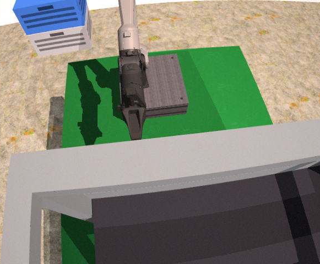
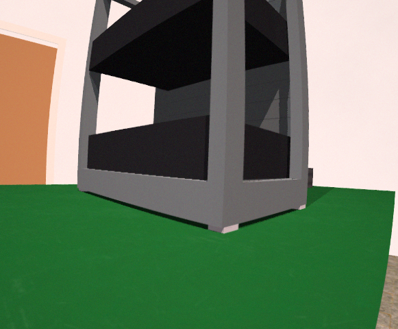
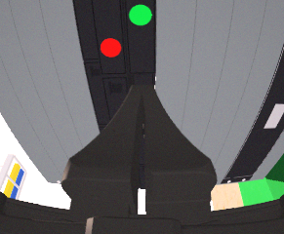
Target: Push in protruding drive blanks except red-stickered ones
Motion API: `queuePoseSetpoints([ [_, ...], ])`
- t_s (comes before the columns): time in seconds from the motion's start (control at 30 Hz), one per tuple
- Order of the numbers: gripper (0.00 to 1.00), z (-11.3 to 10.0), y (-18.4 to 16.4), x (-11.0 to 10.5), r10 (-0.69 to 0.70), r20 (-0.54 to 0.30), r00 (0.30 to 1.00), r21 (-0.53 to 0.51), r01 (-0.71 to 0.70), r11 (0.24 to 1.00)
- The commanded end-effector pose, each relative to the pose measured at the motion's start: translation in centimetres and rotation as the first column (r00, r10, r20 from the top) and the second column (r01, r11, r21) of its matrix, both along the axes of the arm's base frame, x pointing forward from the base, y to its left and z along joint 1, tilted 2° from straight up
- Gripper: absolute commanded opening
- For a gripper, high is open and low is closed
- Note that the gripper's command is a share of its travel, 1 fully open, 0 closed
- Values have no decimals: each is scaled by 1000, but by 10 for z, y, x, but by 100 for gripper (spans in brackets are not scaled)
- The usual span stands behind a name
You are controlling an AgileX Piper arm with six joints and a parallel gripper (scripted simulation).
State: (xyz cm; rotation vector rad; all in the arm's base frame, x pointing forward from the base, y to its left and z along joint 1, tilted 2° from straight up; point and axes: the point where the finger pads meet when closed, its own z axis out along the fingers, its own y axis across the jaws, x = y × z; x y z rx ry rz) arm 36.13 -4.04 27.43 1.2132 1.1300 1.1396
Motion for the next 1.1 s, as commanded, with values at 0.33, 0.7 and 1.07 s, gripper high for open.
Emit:
queuePoseSetpoints([
  [0.33, 0, 3, -22, -4, 7, 5, 1000, 1, -7, 1000],
  [0.7, 0, 3, -25, -4, 7, 5, 1000, 1, -7, 1000],
  [1.07, 0, 6, -31, 61, 7, 5, 1000, 1, -7, 1000],
])
